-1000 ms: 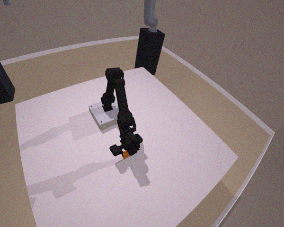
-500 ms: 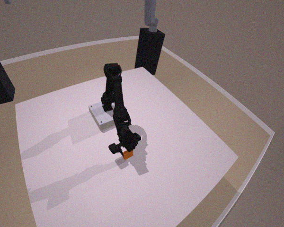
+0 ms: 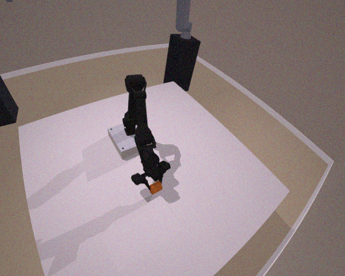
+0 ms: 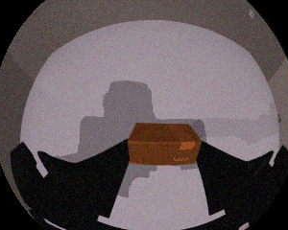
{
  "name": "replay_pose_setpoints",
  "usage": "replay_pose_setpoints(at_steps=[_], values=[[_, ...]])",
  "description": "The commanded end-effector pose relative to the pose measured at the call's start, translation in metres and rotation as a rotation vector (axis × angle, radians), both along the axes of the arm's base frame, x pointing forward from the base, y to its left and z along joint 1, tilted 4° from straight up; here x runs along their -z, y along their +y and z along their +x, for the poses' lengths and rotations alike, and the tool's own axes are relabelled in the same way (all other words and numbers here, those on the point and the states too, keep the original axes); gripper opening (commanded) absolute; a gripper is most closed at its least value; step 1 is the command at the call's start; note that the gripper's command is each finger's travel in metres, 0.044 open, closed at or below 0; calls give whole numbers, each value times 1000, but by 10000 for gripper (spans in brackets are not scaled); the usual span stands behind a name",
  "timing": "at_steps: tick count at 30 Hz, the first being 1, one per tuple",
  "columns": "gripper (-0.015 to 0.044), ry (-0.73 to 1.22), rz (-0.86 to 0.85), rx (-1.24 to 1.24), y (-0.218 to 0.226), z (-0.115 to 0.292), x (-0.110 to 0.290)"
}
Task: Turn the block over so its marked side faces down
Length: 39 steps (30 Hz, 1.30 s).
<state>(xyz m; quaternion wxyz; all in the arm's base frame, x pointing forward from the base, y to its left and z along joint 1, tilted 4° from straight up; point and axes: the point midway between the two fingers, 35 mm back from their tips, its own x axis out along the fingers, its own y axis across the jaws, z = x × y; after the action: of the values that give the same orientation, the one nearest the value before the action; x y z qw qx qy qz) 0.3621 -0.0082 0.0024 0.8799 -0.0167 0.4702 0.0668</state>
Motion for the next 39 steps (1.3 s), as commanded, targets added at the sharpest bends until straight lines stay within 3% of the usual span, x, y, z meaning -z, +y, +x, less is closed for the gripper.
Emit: replay_pose_setpoints(at_steps=[1,20,39], values=[[0,-37,15,7,0,4,10],[0,-289,50,23,0,13,42],[0,-537,82,24,2,-7,39]])
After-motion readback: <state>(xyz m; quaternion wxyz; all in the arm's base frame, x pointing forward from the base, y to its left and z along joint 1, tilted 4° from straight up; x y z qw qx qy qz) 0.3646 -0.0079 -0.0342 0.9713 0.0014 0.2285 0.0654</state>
